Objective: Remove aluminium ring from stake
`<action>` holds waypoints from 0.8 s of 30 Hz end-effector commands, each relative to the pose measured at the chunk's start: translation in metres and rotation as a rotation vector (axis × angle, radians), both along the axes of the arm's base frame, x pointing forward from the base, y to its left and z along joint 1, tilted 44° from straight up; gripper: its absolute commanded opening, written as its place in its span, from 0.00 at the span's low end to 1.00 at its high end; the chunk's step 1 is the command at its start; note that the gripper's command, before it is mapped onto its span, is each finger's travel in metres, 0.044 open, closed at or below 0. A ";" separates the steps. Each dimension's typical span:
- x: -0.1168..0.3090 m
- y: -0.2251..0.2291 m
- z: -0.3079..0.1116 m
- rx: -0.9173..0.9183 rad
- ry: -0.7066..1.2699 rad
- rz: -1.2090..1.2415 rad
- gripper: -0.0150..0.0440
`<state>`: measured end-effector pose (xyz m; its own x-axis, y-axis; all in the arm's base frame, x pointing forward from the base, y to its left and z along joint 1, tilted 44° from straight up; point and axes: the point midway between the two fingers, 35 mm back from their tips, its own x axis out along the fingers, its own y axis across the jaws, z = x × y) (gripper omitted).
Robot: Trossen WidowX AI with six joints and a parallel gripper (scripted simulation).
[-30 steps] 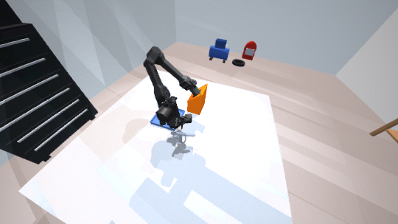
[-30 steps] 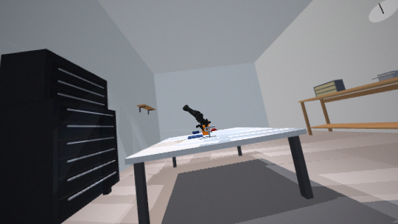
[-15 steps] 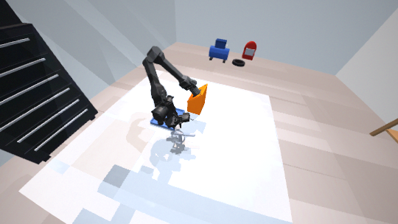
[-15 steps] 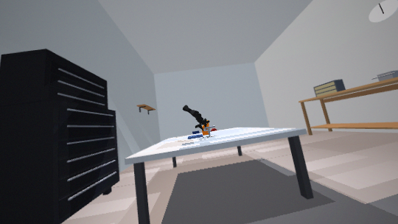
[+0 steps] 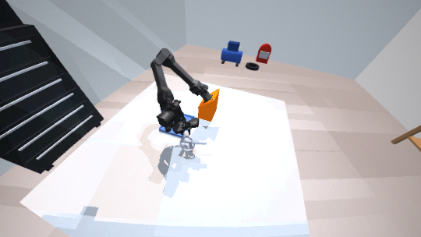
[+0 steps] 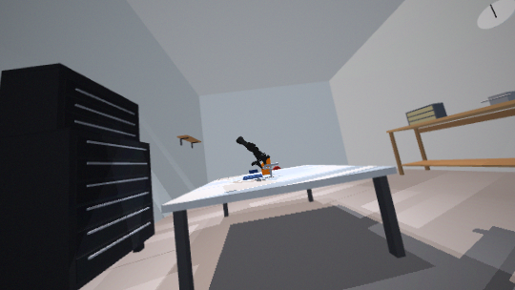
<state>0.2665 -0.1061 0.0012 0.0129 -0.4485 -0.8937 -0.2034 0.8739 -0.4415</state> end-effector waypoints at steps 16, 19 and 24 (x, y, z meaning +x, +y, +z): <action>0.003 0.005 0.011 0.027 -0.004 -0.001 0.25; 0.003 0.008 0.013 0.002 -0.006 0.004 0.25; 0.003 0.012 0.014 -0.024 -0.007 0.008 0.25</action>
<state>0.2697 -0.0984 0.0145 0.0187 -0.4536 -0.8910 -0.2009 0.8713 -0.4478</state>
